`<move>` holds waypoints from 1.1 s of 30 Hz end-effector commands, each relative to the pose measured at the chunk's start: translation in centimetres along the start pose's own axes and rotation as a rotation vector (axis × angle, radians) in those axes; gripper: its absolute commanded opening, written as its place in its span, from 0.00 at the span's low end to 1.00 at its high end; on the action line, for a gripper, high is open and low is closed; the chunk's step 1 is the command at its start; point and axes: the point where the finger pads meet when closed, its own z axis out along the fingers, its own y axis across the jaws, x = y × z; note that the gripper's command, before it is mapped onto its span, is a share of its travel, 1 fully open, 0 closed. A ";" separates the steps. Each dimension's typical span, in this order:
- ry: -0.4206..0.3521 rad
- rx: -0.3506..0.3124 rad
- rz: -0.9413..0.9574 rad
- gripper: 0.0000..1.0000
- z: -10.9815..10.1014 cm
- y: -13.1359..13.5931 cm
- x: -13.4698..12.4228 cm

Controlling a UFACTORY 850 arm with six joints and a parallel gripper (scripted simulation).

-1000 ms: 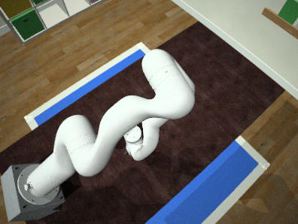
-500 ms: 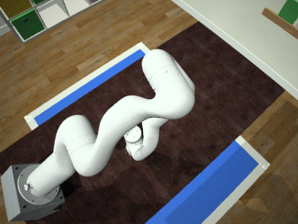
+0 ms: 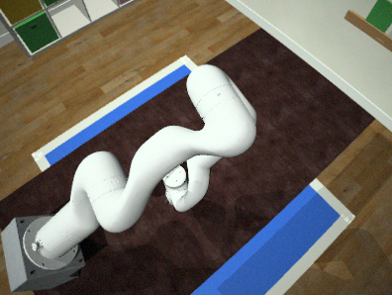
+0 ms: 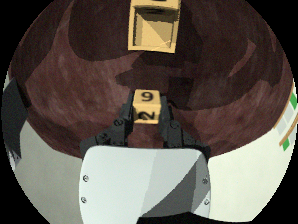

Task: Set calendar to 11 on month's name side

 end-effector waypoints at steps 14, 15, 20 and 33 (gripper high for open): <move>0.000 0.000 0.000 0.29 -2.4 0.0 0.0; 0.000 0.000 0.000 0.29 -3.1 0.0 0.0; 0.000 0.000 0.000 0.29 -6.9 0.0 0.0; 0.000 0.000 0.000 0.29 -10.0 0.0 0.0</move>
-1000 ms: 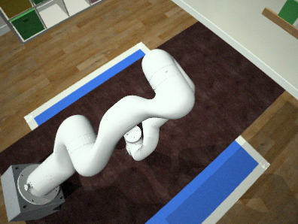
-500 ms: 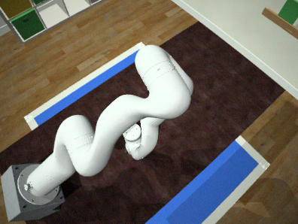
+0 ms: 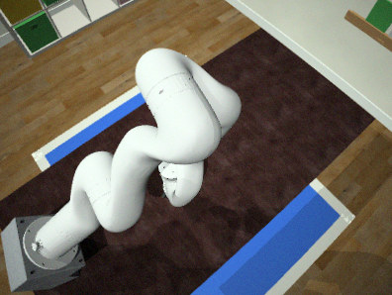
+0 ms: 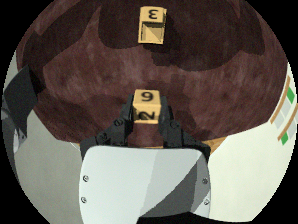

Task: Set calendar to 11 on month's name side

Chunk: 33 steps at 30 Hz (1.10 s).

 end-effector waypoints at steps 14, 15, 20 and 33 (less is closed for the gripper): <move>0.005 -0.014 0.006 0.29 -0.7 0.8 5.3; 0.005 -0.014 0.006 0.29 -0.7 0.8 5.3; -0.004 0.002 0.001 0.29 -1.4 0.1 9.0; -0.005 0.003 0.001 0.29 -1.4 0.0 9.1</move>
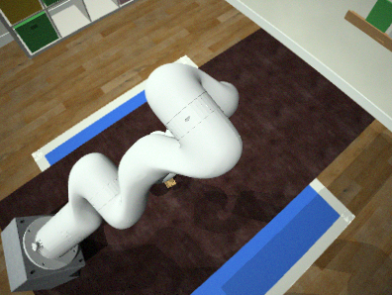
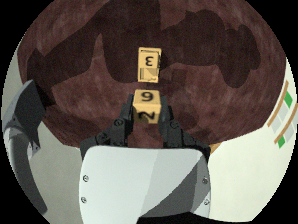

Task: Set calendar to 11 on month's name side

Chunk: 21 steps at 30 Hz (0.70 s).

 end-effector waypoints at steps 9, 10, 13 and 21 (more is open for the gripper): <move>-0.012 0.002 -0.001 0.29 0.5 0.1 0.1; -0.012 0.002 -0.001 0.29 0.7 0.1 0.1; -0.012 0.002 -0.001 0.29 1.3 0.1 0.1; -0.012 0.002 -0.001 0.29 3.0 0.1 0.1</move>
